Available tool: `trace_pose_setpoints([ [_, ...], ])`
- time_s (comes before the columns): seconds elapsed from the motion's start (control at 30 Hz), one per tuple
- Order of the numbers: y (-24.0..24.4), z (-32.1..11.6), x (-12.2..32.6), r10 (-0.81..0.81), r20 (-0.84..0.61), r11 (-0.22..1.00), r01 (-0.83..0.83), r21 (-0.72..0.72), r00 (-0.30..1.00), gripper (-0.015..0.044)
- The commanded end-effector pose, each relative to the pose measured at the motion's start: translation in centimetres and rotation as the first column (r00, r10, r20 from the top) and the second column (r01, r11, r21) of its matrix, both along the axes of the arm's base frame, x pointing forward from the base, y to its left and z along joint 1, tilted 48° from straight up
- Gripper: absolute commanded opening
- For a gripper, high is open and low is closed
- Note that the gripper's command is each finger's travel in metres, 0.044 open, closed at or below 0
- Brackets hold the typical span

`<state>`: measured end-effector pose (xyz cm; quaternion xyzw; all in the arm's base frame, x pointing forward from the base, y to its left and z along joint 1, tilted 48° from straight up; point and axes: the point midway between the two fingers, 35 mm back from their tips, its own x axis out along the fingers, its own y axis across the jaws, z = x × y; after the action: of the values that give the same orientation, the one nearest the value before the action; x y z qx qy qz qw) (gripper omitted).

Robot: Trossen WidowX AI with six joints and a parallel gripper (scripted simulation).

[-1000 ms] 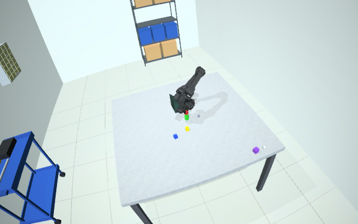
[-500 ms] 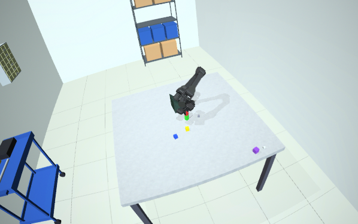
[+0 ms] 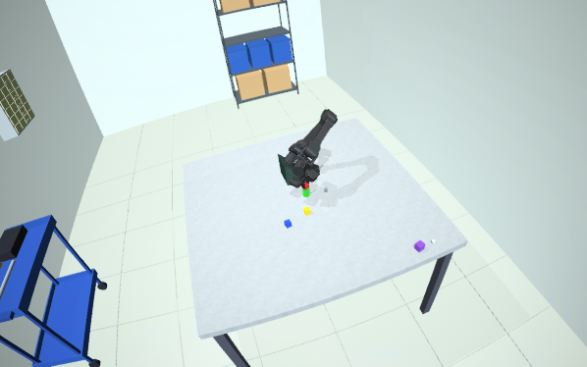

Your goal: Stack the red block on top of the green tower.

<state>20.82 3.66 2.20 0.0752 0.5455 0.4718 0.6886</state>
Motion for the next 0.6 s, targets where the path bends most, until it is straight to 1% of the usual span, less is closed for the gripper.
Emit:
trace_pose_setpoints([
  [0.0,0.08,-0.03,0.01,-0.004,-0.003,1.000,0.004,0.005,1.000,0.0000],
  [0.23,-0.26,0.23,0.06,-0.005,-0.003,1.000,0.005,0.004,1.000,0.0000],
  [0.57,-0.01,0.02,-0.02,-0.002,-0.002,1.000,0.002,0.001,1.000,0.0263],
])
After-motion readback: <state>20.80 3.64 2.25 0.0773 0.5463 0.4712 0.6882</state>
